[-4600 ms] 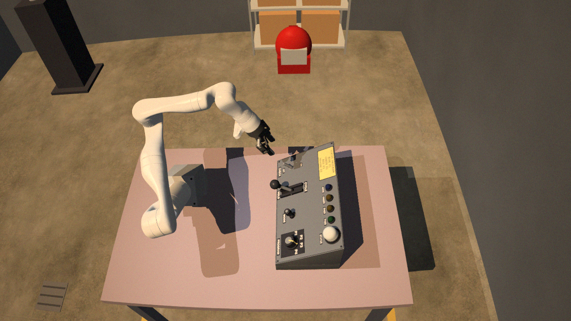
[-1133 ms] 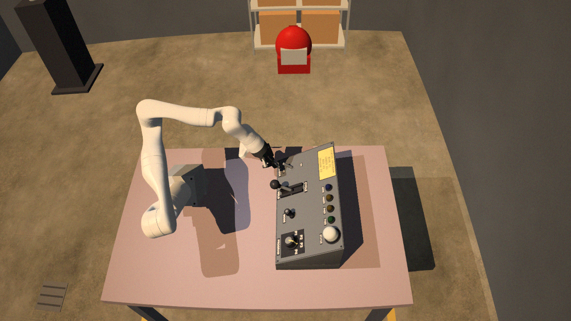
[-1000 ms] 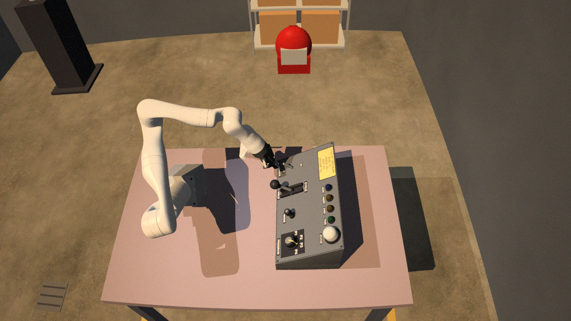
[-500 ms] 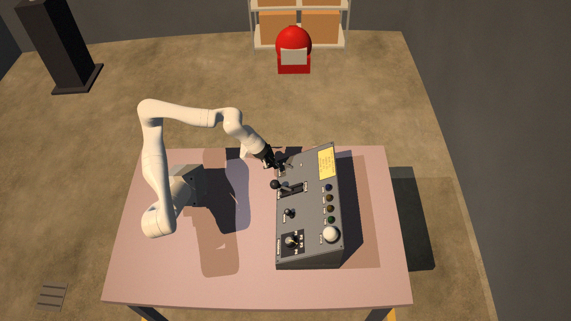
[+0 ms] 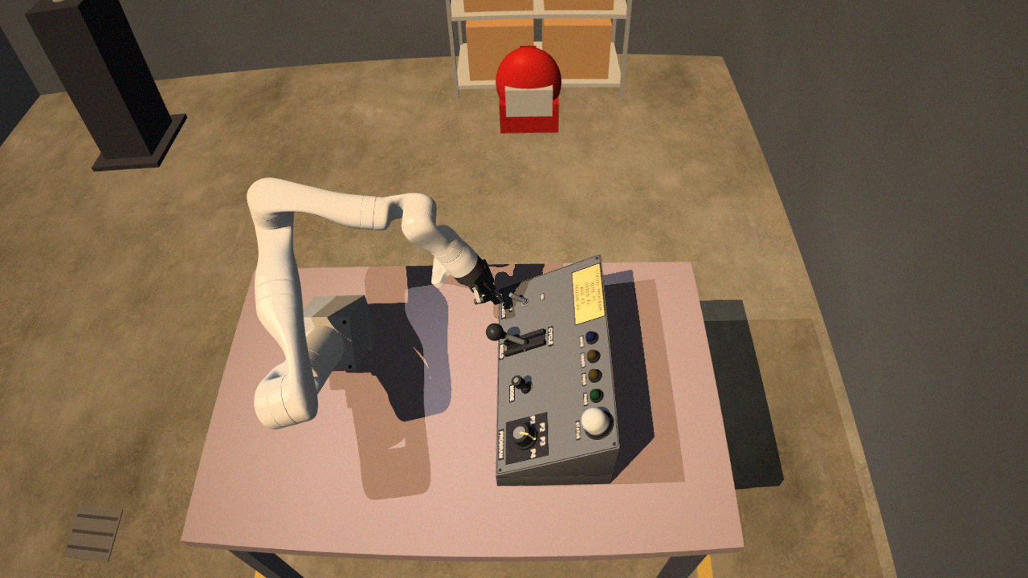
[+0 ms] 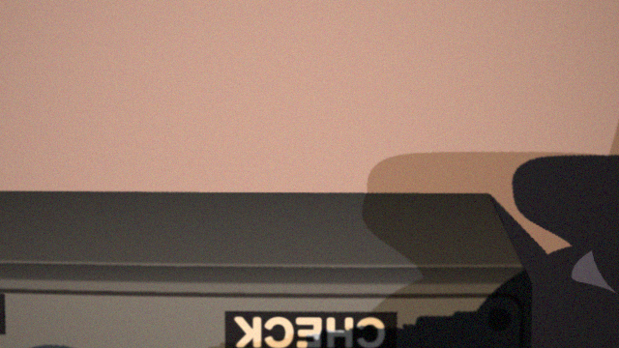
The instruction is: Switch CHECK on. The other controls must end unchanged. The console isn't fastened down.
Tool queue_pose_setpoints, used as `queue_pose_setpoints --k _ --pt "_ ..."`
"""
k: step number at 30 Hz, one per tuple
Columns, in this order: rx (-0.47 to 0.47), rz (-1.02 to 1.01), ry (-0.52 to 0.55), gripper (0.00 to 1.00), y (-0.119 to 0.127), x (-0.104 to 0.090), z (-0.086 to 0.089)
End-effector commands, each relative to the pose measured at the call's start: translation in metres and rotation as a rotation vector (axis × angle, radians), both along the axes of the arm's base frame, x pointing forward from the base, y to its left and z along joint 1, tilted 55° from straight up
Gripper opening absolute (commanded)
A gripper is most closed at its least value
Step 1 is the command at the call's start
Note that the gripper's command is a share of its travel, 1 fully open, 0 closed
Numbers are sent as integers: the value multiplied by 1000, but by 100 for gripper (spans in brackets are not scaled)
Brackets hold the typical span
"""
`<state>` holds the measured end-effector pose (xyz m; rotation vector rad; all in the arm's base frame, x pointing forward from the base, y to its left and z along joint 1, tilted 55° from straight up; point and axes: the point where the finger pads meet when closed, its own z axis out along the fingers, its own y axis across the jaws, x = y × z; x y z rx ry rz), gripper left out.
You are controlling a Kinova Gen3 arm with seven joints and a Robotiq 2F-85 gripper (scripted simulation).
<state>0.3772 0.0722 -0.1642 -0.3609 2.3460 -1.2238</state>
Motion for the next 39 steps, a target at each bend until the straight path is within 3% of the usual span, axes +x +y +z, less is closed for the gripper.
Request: queue_pose_setpoints --k 1,39 --pt "1 1 0 10 1 0 0" --pt "1 1 0 10 5 8 3"
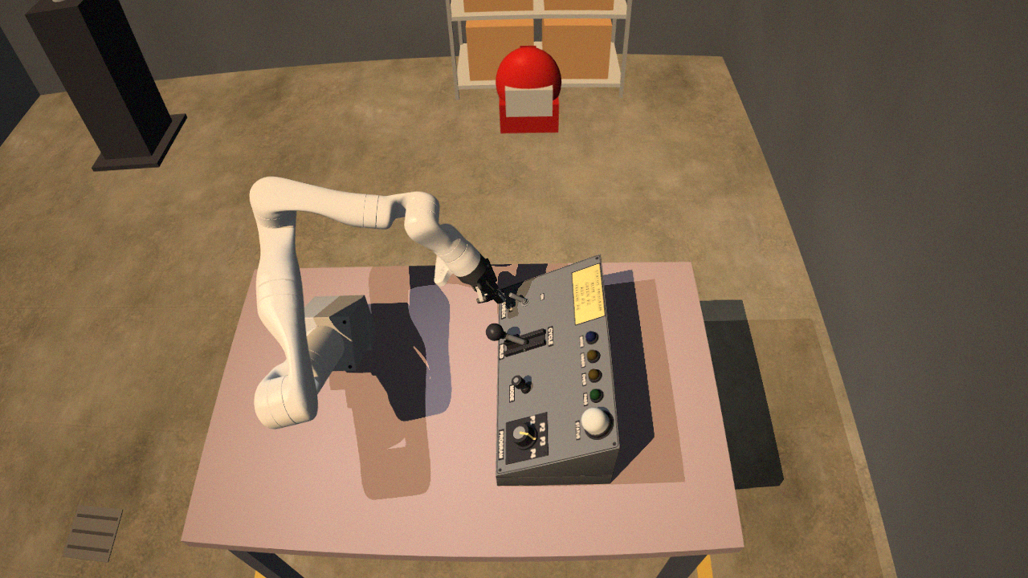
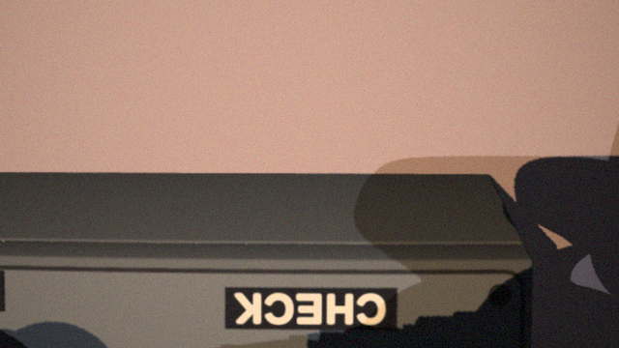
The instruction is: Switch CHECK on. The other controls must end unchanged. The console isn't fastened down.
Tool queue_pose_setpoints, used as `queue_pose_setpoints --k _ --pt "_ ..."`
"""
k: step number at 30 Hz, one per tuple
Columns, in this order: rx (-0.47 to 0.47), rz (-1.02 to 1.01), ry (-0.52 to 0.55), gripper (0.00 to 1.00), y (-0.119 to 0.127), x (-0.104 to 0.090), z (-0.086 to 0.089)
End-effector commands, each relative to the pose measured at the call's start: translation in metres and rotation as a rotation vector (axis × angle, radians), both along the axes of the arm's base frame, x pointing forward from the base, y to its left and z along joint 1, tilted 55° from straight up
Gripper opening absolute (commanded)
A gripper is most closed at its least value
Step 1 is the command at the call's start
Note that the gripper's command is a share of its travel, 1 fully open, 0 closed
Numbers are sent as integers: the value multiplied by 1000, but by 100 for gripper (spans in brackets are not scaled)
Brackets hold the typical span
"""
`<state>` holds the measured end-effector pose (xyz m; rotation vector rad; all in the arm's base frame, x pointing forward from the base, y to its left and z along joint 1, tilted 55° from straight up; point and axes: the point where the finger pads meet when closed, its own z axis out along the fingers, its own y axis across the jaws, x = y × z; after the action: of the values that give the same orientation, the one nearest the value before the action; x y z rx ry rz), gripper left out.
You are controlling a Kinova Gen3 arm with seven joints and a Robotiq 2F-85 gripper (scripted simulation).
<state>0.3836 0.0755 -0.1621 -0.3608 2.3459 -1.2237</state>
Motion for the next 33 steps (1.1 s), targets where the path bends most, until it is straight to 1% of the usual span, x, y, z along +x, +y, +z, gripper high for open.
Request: queue_pose_setpoints --k 1,33 --pt "1 1 0 10 2 1 0" --pt "1 1 0 10 14 25 8"
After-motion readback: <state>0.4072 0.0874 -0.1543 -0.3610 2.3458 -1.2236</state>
